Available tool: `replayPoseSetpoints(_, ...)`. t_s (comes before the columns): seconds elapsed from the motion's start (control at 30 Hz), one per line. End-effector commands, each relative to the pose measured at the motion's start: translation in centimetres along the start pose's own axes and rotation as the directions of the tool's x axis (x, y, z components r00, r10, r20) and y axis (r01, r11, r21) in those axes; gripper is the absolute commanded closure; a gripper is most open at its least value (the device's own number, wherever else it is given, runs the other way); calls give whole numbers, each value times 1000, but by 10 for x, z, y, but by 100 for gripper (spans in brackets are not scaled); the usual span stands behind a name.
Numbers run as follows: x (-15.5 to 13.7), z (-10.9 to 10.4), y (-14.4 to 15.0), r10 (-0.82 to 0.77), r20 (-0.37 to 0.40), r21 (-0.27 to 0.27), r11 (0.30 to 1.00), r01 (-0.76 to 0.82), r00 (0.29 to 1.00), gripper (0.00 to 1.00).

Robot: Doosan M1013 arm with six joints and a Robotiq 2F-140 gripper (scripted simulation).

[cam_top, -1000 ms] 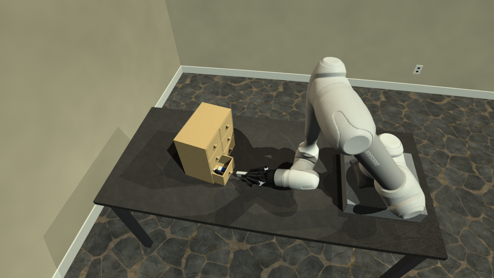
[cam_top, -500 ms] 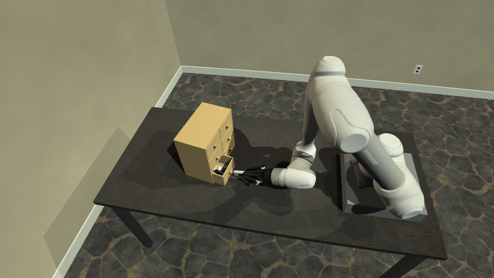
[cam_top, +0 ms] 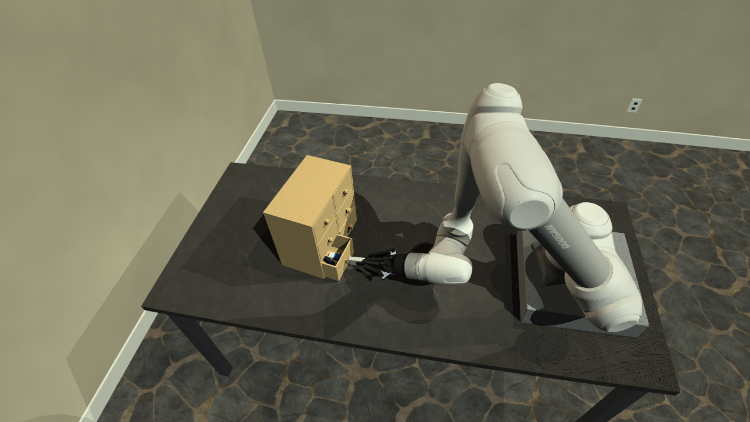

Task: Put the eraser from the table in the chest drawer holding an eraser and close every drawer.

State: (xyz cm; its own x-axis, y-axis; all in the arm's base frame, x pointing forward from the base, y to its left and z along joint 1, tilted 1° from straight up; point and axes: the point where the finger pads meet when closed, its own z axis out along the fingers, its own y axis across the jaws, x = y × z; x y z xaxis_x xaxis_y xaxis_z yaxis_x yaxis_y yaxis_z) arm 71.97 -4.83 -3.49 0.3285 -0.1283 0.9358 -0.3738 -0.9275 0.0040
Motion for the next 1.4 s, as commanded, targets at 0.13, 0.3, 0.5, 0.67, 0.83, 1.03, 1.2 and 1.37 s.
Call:
replayPoseSetpoints(0.13, 3, 15, -1, -4, 4, 2, 1000, 4, 1000, 100)
replayPoseSetpoints(0.3, 7, 24, -1, -4, 4, 2, 1000, 4, 1000, 100)
replayPoseSetpoints(0.5, 9, 32, -1, -4, 4, 2, 1000, 4, 1000, 100)
replayPoseSetpoints(0.67, 11, 37, -1, -4, 4, 2, 1000, 4, 1000, 100)
replayPoseSetpoints(0.83, 14, 44, -1, -4, 4, 2, 1000, 4, 1000, 100)
replayPoseSetpoints(1.03, 16, 49, -1, -4, 4, 2, 1000, 4, 1000, 100)
replayPoseSetpoints(1.2, 16, 51, -1, -4, 4, 2, 1000, 4, 1000, 100)
replayPoseSetpoints(1.37, 17, 54, -1, -4, 4, 2, 1000, 4, 1000, 100)
